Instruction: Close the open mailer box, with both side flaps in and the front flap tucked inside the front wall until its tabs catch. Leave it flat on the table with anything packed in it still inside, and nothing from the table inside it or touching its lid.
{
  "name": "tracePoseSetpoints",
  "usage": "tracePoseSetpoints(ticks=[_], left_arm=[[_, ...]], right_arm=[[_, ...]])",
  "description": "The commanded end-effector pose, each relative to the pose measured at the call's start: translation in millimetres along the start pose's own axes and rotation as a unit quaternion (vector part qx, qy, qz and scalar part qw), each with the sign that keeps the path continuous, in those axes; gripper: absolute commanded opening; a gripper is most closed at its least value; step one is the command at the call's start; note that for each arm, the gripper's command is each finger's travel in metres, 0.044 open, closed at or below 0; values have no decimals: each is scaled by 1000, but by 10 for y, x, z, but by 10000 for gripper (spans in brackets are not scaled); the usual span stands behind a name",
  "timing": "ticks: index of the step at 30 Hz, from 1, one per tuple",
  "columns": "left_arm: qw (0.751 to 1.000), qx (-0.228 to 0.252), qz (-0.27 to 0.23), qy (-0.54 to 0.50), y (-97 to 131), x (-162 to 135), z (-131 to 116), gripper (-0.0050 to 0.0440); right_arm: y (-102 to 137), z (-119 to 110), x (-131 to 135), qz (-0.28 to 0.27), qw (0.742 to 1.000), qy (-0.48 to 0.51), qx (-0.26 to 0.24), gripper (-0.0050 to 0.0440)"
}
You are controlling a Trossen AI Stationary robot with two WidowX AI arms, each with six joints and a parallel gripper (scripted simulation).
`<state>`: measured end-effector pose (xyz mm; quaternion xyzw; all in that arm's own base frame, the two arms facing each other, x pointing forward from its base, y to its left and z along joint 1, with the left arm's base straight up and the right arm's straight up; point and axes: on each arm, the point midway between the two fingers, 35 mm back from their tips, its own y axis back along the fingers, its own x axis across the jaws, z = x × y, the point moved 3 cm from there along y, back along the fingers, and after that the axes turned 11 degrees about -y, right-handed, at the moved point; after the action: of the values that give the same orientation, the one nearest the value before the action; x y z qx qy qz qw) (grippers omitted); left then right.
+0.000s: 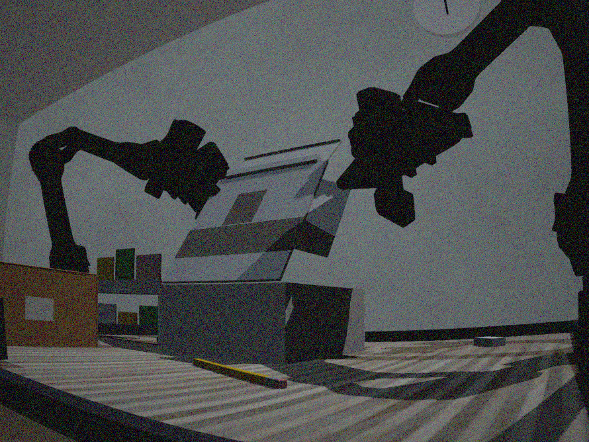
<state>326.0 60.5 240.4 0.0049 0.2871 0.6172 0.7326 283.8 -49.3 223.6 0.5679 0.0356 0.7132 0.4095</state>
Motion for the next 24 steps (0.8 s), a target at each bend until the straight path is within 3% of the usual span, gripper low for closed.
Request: tracePoseSetpoints(ticks=[1, 12, 18, 24], left_arm=[[1000, -17, -4, -12, 57, -48, 102, -50], [1000, -17, -4, -12, 57, -48, 102, -50], [1000, -17, -4, -12, 57, -48, 102, -50], [1000, -17, -4, -12, 57, -48, 102, -50]], right_arm=[[-130, -139, -119, 30, 999, -10, -8, -1], [-202, -199, -143, 32, 999, -16, -6, -5], [-264, -163, -188, 34, 999, -16, -7, -50], [-256, -151, -266, 33, 999, -17, -7, -50]])
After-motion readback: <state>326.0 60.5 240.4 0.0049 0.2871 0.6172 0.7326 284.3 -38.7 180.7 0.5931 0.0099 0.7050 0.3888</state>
